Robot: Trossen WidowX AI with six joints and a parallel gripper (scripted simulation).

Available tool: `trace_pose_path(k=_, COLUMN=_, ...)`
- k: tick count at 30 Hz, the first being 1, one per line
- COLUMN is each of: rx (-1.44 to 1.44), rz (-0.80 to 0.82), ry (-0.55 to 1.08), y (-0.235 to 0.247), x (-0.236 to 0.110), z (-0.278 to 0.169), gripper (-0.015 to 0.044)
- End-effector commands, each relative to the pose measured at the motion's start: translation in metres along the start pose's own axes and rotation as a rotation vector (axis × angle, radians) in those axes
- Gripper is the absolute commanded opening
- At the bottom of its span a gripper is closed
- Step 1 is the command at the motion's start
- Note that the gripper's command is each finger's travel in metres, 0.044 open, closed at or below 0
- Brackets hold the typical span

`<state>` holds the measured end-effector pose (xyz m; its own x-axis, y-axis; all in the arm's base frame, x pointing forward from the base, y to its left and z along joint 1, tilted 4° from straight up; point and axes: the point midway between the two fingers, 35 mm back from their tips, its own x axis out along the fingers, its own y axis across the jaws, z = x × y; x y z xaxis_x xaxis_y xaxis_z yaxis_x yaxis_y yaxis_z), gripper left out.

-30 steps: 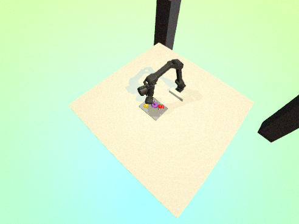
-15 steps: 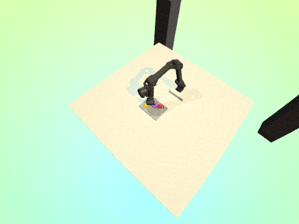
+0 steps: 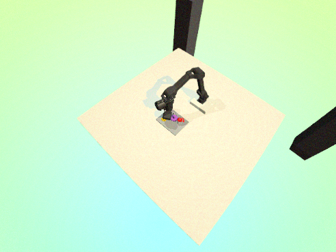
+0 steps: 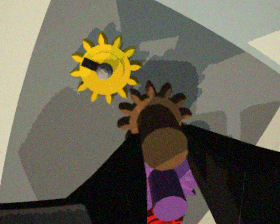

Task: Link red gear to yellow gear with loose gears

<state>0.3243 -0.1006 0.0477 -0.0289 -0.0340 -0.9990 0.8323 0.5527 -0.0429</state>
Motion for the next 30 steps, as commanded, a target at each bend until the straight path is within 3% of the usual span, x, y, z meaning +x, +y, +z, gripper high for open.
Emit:
trace_pose_path(k=1, rx=0.105, rz=-0.001, ry=-0.002, y=-0.0005, x=0.0065, z=0.0001, gripper=0.0000)
trace_pose_path(k=10, rx=0.257, rz=-0.001, ry=-0.002, y=-0.0009, x=0.0075, z=0.0009, gripper=0.0000)
trace_pose_path(k=30, rx=-0.213, rz=-0.002, ry=-0.002, y=-0.0013, x=0.0098, z=0.0004, gripper=0.0000)
